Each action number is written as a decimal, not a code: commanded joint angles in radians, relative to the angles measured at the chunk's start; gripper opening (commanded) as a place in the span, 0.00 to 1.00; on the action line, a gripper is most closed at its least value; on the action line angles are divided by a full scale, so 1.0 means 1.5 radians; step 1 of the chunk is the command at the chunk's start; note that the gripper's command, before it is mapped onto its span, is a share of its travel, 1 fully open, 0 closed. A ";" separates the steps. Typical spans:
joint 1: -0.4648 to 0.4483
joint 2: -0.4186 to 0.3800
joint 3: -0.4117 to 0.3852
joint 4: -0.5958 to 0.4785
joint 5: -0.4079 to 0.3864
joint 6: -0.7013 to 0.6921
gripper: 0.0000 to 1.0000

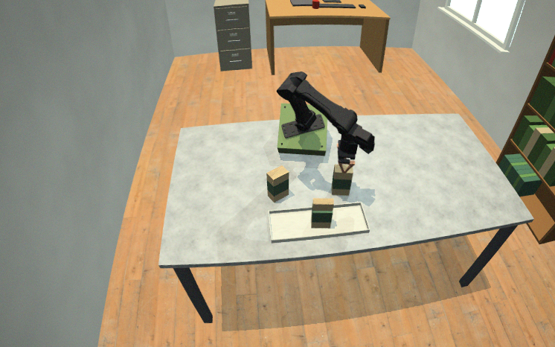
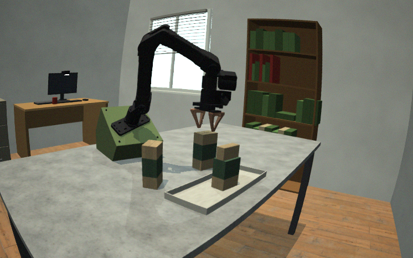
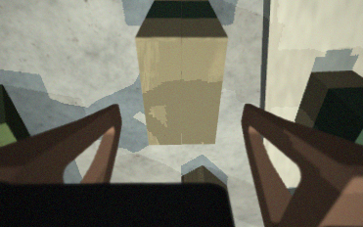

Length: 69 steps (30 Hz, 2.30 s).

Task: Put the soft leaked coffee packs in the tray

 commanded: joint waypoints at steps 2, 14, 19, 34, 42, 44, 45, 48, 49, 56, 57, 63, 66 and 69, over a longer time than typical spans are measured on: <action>0.012 0.012 0.022 0.005 -0.007 0.003 0.77; 0.004 0.012 0.012 0.018 -0.008 -0.007 0.77; -0.015 0.017 -0.025 0.040 -0.012 -0.018 0.77; -0.055 0.040 -0.074 0.131 -0.026 -0.060 0.77; -0.060 0.047 -0.071 0.153 -0.030 -0.069 0.77; -0.063 0.047 -0.077 0.155 -0.030 -0.070 0.77; -0.062 0.047 -0.078 0.155 -0.030 -0.070 0.77; -0.059 0.047 -0.078 0.155 -0.030 -0.069 0.77; -0.059 0.047 -0.078 0.155 -0.030 -0.069 0.77; -0.059 0.047 -0.078 0.154 -0.030 -0.068 0.77; -0.059 0.047 -0.078 0.153 -0.030 -0.068 0.77; -0.059 0.047 -0.078 0.153 -0.030 -0.068 0.77; -0.059 0.047 -0.078 0.153 -0.030 -0.068 0.77; -0.059 0.047 -0.078 0.153 -0.030 -0.068 0.77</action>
